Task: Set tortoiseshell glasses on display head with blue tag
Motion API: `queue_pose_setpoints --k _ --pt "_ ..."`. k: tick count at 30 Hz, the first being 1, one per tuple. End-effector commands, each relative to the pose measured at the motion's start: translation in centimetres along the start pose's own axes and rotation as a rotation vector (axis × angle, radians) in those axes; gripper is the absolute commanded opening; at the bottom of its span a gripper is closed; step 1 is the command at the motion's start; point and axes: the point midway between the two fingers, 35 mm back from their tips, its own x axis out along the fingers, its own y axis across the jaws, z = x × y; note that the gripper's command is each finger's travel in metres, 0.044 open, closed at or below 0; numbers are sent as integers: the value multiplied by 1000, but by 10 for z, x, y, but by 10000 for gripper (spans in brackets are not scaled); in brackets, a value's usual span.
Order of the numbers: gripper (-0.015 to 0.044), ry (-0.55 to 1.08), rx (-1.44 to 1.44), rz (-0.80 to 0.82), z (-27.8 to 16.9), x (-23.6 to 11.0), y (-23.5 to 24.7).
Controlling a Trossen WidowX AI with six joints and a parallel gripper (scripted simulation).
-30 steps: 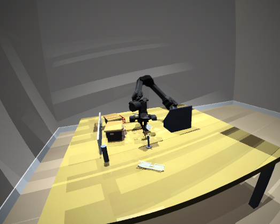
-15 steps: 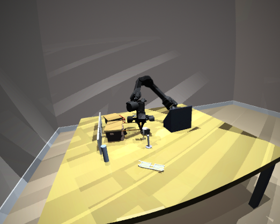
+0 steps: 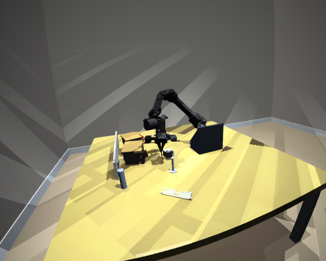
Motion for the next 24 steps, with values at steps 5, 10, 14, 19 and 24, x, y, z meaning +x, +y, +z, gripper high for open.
queue_pose_setpoints --k 5,10,14,19,24 --pt "0 12 -5 9 0 0 -12" --pt "0 12 -4 4 0 0 -19" --pt "0 12 -4 0 0 1 -24" --pt "0 12 -4 -2 0 1 -31" --pt "0 12 -4 -2 0 2 -38"
